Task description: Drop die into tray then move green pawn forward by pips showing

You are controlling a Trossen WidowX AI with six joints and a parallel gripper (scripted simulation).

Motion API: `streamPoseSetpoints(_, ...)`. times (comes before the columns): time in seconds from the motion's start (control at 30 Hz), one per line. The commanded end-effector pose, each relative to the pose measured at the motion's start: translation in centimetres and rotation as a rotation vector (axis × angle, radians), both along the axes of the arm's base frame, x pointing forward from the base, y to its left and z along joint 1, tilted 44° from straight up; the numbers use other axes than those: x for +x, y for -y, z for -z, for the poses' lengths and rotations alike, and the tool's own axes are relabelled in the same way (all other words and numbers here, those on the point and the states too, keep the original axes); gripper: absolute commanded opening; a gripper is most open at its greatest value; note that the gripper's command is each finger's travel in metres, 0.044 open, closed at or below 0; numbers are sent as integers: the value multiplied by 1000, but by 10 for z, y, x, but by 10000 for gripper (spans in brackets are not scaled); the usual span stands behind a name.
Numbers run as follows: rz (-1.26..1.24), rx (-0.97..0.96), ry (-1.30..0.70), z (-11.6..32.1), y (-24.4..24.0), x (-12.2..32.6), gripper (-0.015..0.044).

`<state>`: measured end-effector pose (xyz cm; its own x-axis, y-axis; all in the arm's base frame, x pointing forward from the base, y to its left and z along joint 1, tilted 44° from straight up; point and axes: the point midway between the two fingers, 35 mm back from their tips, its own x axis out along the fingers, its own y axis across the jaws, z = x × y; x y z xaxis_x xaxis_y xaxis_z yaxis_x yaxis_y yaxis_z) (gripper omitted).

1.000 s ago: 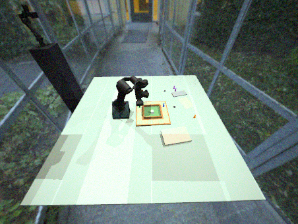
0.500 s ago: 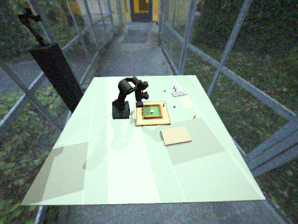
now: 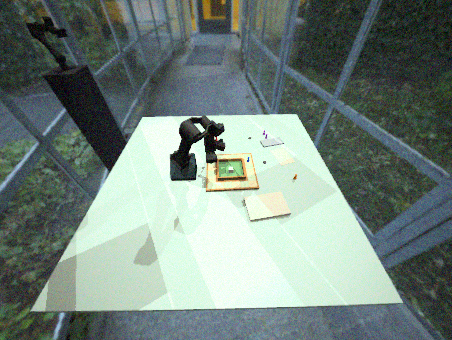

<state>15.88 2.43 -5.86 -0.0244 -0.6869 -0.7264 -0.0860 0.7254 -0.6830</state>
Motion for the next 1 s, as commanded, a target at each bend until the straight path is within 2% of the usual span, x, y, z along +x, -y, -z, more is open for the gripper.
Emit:
streamPoseSetpoints(0.0,-3,14,10,-10,-17,6,0)
streamPoseSetpoints(0.57,-2,13,8,-83,-85,0,0)
streamPoseSetpoints(0.97,-8,39,1,-94,-70,14,0)
